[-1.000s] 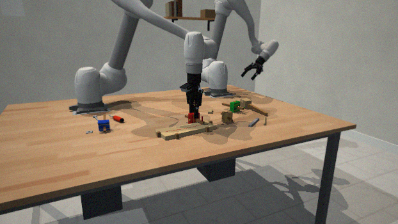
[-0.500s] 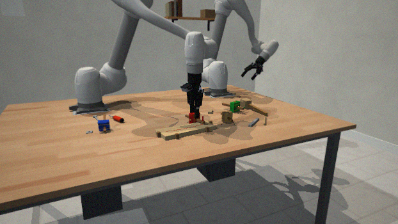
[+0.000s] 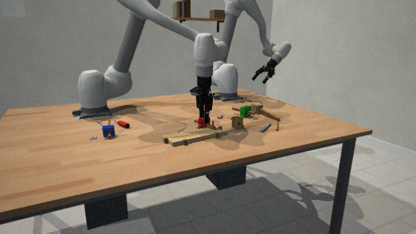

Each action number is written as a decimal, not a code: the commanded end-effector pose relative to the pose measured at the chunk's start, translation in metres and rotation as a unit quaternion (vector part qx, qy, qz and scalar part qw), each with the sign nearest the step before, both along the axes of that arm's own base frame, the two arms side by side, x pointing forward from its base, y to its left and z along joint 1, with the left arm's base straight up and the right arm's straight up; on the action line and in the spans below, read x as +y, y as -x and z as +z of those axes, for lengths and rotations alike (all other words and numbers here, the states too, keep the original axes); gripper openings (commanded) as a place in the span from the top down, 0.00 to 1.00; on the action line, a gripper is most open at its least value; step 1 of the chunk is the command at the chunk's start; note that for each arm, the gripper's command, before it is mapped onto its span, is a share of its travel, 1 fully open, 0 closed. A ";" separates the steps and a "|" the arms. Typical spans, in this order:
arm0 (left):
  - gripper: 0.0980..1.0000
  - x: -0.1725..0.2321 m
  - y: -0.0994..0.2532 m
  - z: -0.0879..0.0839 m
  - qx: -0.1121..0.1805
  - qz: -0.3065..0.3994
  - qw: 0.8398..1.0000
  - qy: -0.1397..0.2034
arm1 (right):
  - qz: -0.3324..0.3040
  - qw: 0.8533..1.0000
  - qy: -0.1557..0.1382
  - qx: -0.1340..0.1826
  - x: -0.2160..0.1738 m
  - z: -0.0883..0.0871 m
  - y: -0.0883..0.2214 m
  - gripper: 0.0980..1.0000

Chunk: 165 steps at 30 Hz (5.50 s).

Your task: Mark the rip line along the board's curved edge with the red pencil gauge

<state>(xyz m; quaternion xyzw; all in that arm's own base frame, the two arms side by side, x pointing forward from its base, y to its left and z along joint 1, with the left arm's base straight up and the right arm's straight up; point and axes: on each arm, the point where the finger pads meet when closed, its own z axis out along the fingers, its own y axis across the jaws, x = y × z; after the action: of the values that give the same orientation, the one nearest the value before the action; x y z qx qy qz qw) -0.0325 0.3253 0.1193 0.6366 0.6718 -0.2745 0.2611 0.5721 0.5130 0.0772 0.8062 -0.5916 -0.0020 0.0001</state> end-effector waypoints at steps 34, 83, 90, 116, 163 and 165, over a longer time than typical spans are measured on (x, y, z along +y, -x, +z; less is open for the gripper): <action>0.00 -0.005 0.003 0.002 0.000 0.001 1.000 0.004 | 0.013 1.000 0.001 -0.003 0.010 0.003 0.000 1.00; 0.00 -0.005 0.003 0.002 0.000 0.001 1.000 0.004 | 0.013 1.000 0.001 -0.004 0.009 0.015 0.000 1.00; 0.00 -0.005 0.003 0.002 0.000 0.001 1.000 0.004 | 0.013 1.000 0.001 -0.004 0.009 0.023 0.000 1.00; 0.00 -0.005 0.003 0.002 0.000 0.001 1.000 0.004 | 0.013 1.000 0.001 -0.003 0.009 0.064 0.000 1.00; 0.00 -0.005 0.003 0.002 0.000 0.001 1.000 0.004 | 0.011 1.000 0.001 -0.002 -0.249 0.073 -0.059 1.00; 0.00 -0.005 0.003 0.002 0.000 0.001 1.000 0.004 | 0.011 1.000 0.001 -0.002 -0.274 0.074 -0.065 1.00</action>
<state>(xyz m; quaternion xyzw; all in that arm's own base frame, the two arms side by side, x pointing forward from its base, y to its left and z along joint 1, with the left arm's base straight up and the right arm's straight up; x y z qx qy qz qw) -0.0325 0.3253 0.1193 0.6366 0.6718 -0.2745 0.2611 0.6286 0.2824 0.1494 0.8107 -0.5854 -0.0011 -0.0010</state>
